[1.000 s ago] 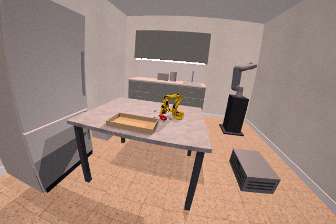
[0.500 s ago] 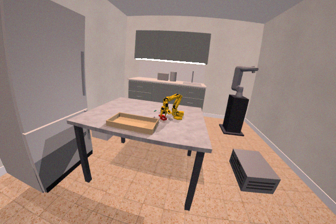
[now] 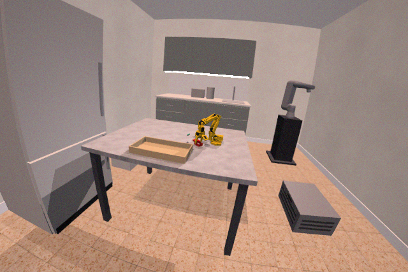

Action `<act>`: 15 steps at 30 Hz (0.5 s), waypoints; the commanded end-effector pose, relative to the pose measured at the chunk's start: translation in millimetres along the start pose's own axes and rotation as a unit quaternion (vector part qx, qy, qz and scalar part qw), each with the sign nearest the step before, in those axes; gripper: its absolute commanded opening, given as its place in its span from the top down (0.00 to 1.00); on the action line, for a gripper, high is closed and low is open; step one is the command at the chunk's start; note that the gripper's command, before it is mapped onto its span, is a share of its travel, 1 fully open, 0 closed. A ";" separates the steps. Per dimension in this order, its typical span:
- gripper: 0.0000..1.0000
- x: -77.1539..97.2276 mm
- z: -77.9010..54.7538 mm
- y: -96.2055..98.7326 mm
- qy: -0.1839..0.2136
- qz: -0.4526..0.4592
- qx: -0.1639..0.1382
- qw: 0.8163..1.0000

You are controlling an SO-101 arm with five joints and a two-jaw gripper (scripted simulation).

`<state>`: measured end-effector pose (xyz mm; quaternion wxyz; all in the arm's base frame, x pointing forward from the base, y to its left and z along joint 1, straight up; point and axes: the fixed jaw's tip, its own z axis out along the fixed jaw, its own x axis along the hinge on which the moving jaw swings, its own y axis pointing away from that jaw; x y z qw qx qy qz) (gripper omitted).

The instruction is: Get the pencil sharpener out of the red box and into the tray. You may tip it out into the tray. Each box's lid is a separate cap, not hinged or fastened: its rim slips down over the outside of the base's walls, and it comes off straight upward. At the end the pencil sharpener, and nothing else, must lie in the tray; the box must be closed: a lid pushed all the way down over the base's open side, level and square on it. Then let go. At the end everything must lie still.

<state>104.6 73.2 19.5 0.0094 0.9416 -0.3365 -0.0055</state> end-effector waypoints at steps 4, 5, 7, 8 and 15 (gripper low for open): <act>0.69 -0.8 1.5 -3.3 0.002 0.000 0.011 1.000; 0.69 -0.8 1.7 -3.3 0.002 0.000 0.011 1.000; 0.69 -0.8 1.9 -3.3 0.002 0.000 0.011 1.000; 0.69 -0.8 1.9 -3.3 0.002 0.000 0.011 1.000; 0.69 -0.8 2.0 -3.3 0.002 0.000 0.011 1.000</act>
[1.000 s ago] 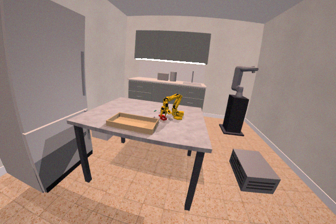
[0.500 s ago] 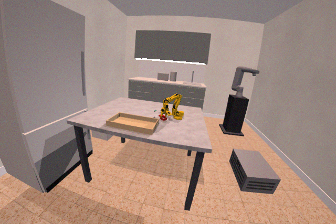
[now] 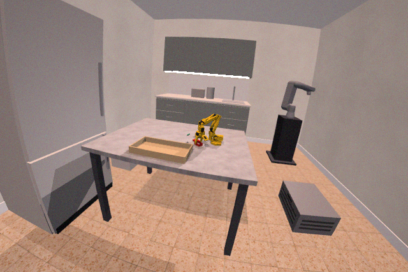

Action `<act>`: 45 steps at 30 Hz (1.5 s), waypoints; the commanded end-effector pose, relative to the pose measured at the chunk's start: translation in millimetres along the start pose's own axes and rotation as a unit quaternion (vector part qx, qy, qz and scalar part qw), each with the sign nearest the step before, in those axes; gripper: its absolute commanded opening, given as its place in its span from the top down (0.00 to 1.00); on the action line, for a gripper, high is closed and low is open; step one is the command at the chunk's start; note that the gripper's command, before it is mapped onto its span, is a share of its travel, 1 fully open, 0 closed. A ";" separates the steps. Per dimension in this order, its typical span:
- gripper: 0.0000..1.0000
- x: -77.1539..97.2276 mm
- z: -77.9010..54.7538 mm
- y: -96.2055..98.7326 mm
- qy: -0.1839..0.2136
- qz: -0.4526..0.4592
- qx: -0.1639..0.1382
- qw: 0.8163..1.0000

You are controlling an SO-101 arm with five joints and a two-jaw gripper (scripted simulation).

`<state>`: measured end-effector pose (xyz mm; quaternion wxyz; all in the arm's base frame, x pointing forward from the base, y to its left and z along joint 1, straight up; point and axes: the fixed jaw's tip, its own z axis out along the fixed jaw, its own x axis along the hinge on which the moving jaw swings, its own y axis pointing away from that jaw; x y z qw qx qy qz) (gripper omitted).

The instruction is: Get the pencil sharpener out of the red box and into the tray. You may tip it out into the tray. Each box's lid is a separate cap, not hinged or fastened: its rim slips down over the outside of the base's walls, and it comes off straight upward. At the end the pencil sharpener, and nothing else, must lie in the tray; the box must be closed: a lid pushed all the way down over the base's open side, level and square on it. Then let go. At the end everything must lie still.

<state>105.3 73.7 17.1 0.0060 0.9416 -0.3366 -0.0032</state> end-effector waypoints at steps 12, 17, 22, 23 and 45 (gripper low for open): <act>0.69 -1.0 -0.3 -2.4 0.001 0.000 0.007 1.000; 0.69 -1.0 -0.1 -2.3 0.001 0.000 0.007 1.000; 0.69 -1.3 1.9 -1.4 0.001 0.000 0.007 1.000; 0.69 -1.3 2.4 -1.2 0.001 0.000 0.007 1.000; 0.69 -1.5 3.7 -0.6 0.001 0.000 0.007 1.000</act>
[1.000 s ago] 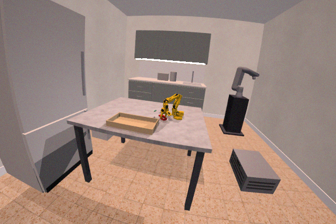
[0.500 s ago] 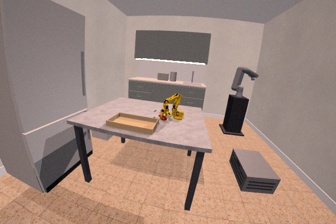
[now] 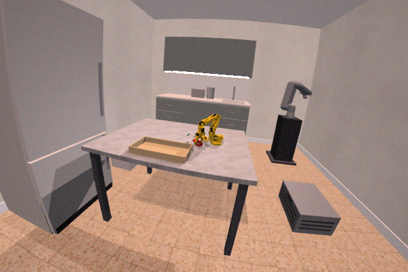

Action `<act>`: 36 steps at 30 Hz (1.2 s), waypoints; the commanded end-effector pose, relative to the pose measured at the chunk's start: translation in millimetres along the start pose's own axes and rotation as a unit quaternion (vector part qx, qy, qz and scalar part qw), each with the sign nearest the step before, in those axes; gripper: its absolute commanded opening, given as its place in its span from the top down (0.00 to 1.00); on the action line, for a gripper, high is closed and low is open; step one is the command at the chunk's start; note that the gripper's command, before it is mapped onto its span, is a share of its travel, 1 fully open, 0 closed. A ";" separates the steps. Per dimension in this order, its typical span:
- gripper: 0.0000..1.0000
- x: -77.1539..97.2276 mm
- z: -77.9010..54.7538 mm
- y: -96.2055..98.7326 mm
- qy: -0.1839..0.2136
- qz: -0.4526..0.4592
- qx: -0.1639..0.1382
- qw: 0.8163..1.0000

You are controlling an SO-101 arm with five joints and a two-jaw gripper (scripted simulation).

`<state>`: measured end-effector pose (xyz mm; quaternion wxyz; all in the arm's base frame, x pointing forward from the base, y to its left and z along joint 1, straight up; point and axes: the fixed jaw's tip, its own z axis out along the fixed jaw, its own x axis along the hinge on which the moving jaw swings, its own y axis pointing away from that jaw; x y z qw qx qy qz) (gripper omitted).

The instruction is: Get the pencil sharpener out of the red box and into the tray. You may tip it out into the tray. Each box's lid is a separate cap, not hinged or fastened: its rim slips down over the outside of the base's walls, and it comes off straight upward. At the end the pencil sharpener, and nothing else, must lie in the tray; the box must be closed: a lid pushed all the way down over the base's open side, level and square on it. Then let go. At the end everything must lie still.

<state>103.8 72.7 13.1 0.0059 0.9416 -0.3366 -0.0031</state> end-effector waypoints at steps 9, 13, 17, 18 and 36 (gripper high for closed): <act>0.69 -1.0 -0.3 -2.4 0.001 0.000 0.007 1.000; 0.71 -1.0 -0.3 -2.4 0.001 0.000 0.007 1.000; 0.73 -1.0 -0.3 -2.4 0.001 0.000 0.007 1.000; 0.73 -1.0 -0.3 -2.4 0.001 0.000 0.007 1.000; 0.78 -1.0 -0.3 -2.4 0.001 0.000 0.007 1.000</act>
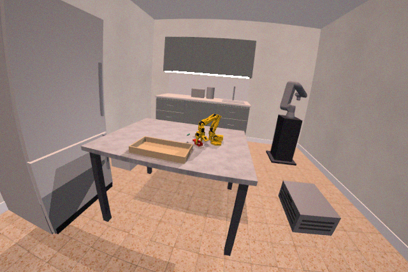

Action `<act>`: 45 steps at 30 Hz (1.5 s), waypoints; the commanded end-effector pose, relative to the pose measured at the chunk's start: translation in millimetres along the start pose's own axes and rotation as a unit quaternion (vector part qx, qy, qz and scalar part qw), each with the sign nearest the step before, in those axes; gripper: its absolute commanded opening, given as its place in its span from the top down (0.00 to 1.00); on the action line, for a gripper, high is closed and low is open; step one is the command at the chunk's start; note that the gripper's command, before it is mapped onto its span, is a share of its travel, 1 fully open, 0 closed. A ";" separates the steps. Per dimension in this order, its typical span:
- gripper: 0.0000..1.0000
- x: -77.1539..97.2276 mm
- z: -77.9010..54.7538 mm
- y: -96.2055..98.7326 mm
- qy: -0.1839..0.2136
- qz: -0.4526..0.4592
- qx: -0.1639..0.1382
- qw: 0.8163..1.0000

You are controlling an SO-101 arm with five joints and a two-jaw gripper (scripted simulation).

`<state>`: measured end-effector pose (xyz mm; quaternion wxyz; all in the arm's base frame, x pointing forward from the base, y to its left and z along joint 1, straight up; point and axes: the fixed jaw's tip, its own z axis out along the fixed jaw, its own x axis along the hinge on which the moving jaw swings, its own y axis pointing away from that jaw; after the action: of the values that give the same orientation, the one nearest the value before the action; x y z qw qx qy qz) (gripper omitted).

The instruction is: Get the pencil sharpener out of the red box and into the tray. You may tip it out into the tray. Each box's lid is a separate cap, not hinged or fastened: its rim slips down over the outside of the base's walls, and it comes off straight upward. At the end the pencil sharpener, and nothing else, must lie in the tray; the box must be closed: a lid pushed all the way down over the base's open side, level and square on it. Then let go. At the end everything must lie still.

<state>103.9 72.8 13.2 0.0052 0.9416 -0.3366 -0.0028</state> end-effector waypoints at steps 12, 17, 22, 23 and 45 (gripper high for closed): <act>0.78 -1.0 -0.3 -2.1 0.001 0.000 0.006 1.000; 0.78 -1.0 -0.3 -2.1 0.001 0.000 0.006 1.000; 0.78 -1.0 -0.6 -2.2 0.001 0.000 0.006 1.000; 0.78 -1.0 -0.9 -2.3 0.001 0.000 0.006 1.000; 0.78 -0.4 -31.8 -4.7 0.001 0.000 0.006 1.000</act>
<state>102.4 71.7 31.5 0.0203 0.9414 -0.3365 -0.0129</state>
